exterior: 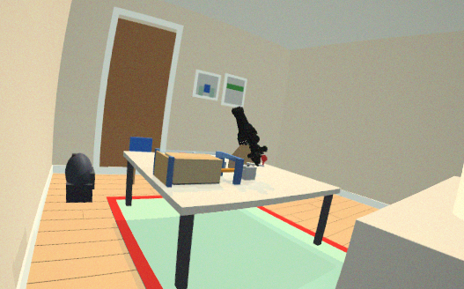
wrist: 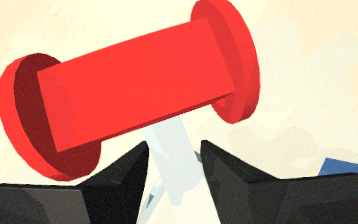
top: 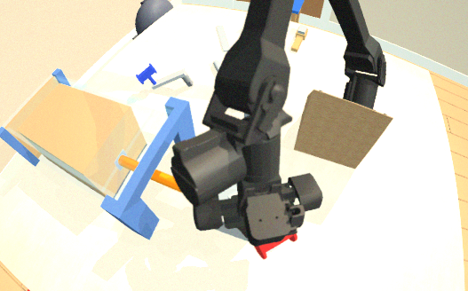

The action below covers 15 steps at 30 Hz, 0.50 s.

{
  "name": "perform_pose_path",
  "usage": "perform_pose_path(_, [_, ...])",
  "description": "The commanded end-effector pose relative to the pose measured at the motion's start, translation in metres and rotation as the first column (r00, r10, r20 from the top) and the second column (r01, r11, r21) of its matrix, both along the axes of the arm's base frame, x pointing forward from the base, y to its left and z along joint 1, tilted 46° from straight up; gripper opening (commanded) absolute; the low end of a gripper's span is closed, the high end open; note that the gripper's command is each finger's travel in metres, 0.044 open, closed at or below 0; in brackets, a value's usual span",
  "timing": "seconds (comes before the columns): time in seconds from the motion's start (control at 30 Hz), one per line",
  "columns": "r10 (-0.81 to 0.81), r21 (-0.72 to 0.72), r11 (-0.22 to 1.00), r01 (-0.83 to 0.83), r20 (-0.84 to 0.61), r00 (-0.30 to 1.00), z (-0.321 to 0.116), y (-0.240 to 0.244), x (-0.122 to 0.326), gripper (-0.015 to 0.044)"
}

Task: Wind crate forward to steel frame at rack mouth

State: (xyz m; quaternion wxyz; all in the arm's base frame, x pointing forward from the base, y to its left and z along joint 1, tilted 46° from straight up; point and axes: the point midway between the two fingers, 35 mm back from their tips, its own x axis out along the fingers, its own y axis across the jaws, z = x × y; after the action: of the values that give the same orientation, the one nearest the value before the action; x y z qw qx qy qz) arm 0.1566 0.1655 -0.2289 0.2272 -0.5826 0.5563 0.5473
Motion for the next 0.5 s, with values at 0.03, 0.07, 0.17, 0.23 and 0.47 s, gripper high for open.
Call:
perform_pose_path(0.03, [-0.169, 0.036, 0.986, 0.165, 0.191, 0.967, -0.0088, 0.0066, 0.0136, 0.0000])
perform_pose_path(0.07, [-0.176, 0.037, 0.984, 0.172, 0.198, 0.964, -0.0088, 0.0065, 0.0138, 0.0000])
perform_pose_path(0.17, [-0.237, 0.045, 0.971, 0.233, 0.261, 0.936, -0.0095, 0.0064, 0.0157, 0.0000])
perform_pose_path(0.23, [-0.292, 0.058, 0.956, 0.289, 0.317, 0.902, -0.0096, 0.0061, 0.0170, 0.0000])
perform_pose_path(0.47, [-0.436, 0.114, 0.892, 0.436, 0.466, 0.770, -0.0091, 0.0048, 0.0212, 0.0000])
